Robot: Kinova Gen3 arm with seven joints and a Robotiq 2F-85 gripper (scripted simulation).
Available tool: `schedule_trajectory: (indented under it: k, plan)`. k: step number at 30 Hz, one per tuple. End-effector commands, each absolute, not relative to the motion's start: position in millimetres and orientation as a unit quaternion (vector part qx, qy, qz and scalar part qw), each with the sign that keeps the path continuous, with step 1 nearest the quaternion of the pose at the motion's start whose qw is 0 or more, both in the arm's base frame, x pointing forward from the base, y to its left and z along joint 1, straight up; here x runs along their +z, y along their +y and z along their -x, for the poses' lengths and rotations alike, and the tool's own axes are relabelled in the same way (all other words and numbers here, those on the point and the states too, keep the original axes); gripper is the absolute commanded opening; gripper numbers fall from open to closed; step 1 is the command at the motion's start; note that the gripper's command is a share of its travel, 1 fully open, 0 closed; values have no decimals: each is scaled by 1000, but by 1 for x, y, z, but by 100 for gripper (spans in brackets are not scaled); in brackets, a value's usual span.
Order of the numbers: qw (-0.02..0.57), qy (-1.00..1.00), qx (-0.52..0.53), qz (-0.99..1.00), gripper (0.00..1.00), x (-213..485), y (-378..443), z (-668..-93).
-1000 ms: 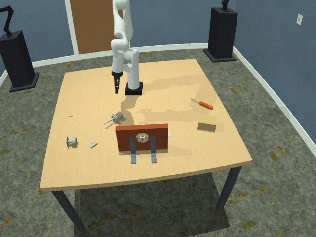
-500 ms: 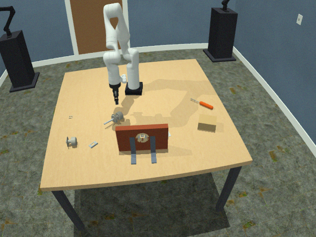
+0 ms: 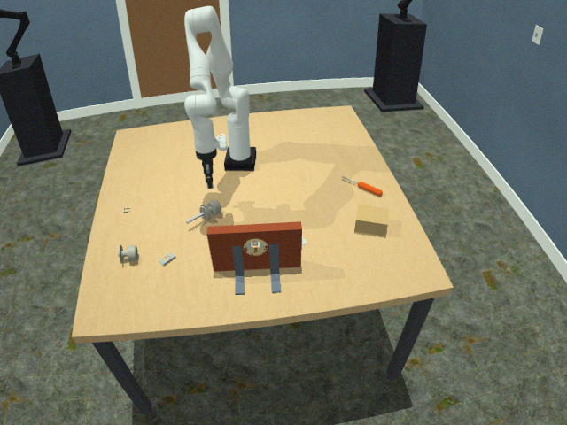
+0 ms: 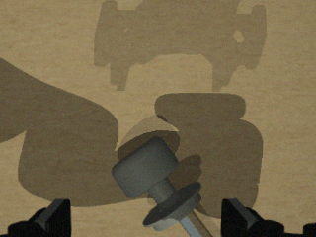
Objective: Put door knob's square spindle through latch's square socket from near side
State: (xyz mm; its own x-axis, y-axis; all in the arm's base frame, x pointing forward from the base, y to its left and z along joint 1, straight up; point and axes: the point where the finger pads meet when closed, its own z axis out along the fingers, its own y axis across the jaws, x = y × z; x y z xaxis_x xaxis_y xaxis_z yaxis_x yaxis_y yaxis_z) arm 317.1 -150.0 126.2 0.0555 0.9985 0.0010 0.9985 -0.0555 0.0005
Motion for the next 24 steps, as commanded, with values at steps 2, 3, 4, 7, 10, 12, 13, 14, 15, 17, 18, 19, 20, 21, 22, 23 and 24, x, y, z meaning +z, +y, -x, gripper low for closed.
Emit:
schedule_trajectory:
  k: [2,3,4,7,10,12,13,14,15,17,18,19,20,21,22,23,24]
  plan:
    - [-1,-686,-1,728,90,127,-150,-317]
    - [-1,-684,0,729,90,127,-150,-317]
    - [-1,-683,0,730,90,126,-150,-317]
    - [-1,-676,0,737,90,126,-150,-317]
    - [-2,-665,1,747,90,126,-150,-317]
    - [-3,-655,2,756,90,126,-150,-317]
    - [-4,-650,2,760,90,126,-150,-317]
    - [-4,-650,2,760,90,126,-150,-317]
    - [-4,-650,2,760,90,126,-150,-317]
    - [-5,-638,3,770,90,125,-150,-318]
    - [-6,-631,4,776,90,125,-150,-318]
    - [-6,-625,4,781,90,125,-150,-318]
    - [-7,-618,4,786,90,125,-150,-318]
    - [-8,-611,5,792,90,125,-150,-318]
    - [-8,-604,5,797,90,125,-150,-318]
    - [-9,-596,5,803,90,124,-150,-318]
    - [-10,-589,6,808,90,124,-150,-318]
